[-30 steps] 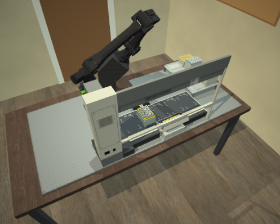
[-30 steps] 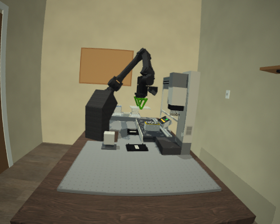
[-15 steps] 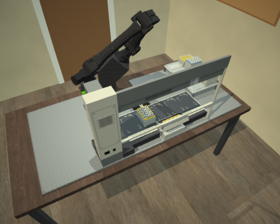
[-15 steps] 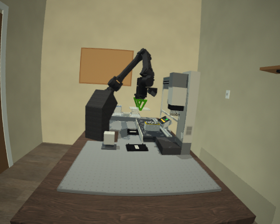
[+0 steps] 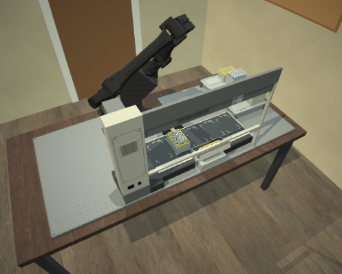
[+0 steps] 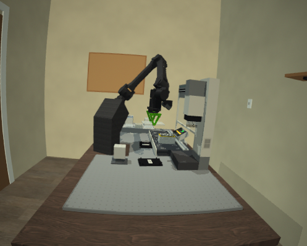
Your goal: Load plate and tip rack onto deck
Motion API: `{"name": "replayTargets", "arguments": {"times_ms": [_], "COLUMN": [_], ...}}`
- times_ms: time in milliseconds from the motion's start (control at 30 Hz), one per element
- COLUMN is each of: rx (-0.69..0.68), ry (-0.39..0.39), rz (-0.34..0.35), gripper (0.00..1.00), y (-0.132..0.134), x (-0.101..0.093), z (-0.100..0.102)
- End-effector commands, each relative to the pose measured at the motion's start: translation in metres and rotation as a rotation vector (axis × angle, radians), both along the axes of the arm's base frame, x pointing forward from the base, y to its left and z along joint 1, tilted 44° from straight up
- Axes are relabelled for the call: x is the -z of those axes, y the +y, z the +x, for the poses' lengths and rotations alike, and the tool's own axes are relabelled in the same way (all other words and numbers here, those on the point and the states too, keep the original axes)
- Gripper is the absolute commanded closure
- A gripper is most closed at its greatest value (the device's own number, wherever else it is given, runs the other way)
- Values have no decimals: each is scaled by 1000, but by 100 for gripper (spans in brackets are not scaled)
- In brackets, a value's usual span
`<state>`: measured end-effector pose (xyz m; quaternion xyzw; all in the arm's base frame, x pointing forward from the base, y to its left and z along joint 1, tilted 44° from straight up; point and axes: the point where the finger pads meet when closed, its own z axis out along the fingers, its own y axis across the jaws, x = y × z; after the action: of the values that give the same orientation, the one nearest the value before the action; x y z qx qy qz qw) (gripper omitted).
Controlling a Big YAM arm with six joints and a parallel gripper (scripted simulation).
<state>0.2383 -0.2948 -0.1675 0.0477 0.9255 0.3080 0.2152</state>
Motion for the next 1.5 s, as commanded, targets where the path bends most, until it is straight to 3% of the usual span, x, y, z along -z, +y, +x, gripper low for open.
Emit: {"name": "replayTargets", "arguments": {"times_ms": [0,67,333,467,567,1000,1100,1133,1267,1467], "rx": [29,8,23,8,29,8,8,17,7,18], "ry": [-7,1,-7,1,-2,0,-1,-16,2,2], "rz": [-25,-3,-21,-3,-14,-6,-6,-37,-2,-3], "gripper": [100,100,100,100,100,100,100,100,100,100], "y": [-10,3,-1,14,6,26,26,12,32,35], "x": [-4,6,12,21,18,36,38,30,45,52], "z": [0,5,10,14,10,25,26,30,28,30]}}
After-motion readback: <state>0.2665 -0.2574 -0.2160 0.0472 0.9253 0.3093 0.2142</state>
